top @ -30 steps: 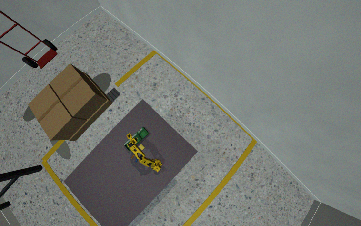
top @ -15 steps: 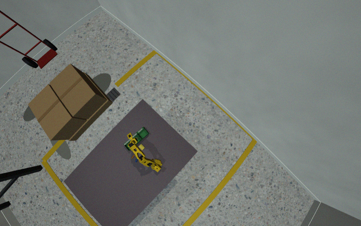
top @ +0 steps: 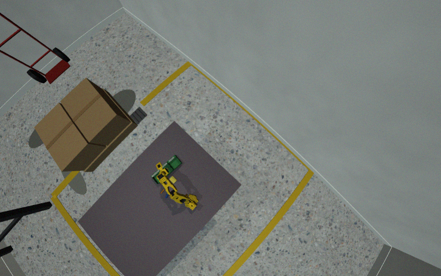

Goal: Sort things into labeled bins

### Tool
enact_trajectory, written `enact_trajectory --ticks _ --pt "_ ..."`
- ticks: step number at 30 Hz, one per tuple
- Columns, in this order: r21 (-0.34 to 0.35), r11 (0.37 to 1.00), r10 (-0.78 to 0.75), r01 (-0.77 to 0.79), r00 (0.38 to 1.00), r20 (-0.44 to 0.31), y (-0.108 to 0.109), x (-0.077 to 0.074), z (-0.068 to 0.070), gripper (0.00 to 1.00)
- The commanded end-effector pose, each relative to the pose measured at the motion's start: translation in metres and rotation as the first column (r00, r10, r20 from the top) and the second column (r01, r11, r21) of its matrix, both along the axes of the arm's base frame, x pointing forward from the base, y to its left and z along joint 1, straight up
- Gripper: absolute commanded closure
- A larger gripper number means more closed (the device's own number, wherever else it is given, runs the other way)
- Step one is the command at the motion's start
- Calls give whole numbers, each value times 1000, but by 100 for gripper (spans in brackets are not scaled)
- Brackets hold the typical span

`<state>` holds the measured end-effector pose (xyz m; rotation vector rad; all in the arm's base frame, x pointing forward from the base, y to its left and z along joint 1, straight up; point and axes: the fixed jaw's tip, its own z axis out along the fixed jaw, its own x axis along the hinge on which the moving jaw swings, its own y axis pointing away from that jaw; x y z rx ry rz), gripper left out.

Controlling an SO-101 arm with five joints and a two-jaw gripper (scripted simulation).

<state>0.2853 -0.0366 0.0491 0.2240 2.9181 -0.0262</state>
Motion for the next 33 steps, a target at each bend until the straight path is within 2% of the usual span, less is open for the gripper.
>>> enact_trajectory --ticks 1,12,16,17,33 --pt "-11 1000 3 -2 996 90 1 8 16 100" --pt "-11 1000 3 -2 996 90 1 8 9 100" --pt "-11 1000 3 -2 996 90 1 8 9 100" --pt "-16 1000 3 -1 992 123 1 9 14 100" --pt "-16 1000 3 -1 992 123 1 9 14 100"
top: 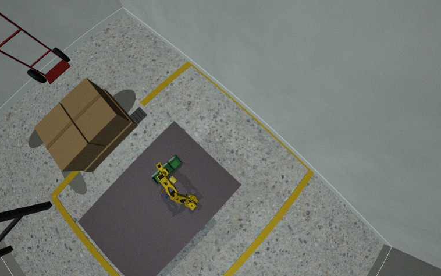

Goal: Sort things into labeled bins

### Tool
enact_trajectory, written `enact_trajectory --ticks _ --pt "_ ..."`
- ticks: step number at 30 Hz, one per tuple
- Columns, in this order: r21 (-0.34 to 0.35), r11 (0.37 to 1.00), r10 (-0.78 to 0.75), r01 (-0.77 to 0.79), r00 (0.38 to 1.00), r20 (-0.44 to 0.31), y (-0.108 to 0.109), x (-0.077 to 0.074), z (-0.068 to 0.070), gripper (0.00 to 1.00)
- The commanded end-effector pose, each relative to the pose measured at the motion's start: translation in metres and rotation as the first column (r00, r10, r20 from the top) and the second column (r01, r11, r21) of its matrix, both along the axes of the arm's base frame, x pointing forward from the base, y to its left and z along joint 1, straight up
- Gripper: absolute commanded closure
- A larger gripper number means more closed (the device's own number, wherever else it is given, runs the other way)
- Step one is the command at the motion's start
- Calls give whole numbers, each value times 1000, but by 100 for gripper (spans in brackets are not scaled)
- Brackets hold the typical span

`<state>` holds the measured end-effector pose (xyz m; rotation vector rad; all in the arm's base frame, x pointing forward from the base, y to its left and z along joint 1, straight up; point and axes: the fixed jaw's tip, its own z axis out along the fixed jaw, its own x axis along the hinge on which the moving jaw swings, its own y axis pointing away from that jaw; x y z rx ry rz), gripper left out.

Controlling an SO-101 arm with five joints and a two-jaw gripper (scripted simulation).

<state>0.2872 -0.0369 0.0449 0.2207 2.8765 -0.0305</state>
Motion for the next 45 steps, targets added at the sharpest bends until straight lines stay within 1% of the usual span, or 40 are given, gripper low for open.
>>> enact_trajectory --ticks 1,12,21,29,38,45 --pt "-10 1000 3 -2 997 82 1 7 18 100" --pt "-10 1000 3 -2 997 82 1 8 13 100" --pt "-10 1000 3 -2 997 82 1 8 12 100" --pt "-10 1000 3 -2 997 82 1 8 7 100" --pt "-10 1000 3 -2 997 82 1 8 6 100" --pt "-10 1000 3 -2 997 82 1 8 1 100"
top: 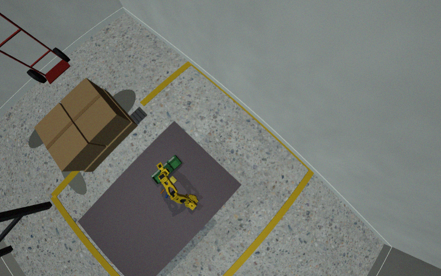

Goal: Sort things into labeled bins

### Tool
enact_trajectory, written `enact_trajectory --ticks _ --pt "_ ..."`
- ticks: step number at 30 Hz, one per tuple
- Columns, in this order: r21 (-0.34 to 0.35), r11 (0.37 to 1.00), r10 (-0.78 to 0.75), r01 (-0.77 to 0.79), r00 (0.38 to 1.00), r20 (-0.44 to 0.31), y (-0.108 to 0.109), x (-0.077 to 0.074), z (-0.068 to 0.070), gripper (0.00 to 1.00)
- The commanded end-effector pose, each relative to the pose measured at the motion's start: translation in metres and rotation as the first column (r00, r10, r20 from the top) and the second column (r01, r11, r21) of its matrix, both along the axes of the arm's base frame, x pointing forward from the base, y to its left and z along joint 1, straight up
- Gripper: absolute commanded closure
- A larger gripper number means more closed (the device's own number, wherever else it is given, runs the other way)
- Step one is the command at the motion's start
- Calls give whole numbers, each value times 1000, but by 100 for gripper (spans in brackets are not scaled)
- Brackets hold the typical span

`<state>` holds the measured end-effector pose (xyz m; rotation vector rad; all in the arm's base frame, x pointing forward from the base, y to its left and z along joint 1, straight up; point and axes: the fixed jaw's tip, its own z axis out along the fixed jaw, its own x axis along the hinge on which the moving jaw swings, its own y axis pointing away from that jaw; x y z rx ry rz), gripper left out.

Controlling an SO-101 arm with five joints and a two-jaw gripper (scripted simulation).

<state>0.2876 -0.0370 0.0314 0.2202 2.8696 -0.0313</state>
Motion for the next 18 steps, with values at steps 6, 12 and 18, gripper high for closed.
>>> enact_trajectory --ticks 6,12,18 --pt "-8 1000 3 -2 997 75 1 8 14 100" --pt "-8 1000 3 -2 997 75 1 8 12 100" --pt "-8 1000 3 -2 997 75 1 8 8 100"
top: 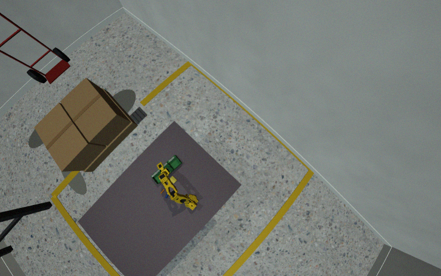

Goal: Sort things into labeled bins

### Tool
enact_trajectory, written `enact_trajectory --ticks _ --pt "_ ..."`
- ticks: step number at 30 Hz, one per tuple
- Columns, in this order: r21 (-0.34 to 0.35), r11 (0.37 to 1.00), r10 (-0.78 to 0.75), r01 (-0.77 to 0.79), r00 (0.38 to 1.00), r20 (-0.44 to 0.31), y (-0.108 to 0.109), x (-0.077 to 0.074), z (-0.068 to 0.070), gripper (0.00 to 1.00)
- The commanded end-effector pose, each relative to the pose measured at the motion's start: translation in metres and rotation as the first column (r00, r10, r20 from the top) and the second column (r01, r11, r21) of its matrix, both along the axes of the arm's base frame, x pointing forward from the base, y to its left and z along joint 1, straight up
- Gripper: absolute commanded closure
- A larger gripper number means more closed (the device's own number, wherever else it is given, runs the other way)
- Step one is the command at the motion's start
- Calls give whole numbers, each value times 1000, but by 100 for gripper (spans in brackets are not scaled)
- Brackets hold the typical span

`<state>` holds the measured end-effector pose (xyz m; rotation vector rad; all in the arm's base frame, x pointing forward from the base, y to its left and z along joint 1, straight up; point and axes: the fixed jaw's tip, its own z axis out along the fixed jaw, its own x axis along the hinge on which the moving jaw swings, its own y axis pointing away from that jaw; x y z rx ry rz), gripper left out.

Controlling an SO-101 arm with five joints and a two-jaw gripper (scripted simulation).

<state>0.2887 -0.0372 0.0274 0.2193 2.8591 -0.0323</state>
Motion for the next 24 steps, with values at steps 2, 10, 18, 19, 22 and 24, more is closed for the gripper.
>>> enact_trajectory --ticks 2,10,18,19,22,24 --pt "-7 1000 2 -2 998 65 1 7 12 100" --pt "-7 1000 2 -2 998 65 1 7 12 99" --pt "-7 1000 2 -2 998 65 1 7 12 94" --pt "-7 1000 2 -2 998 65 1 7 12 93" --pt "-7 1000 2 -2 998 65 1 7 12 92" --pt "-7 1000 2 -2 998 65 1 7 12 90"
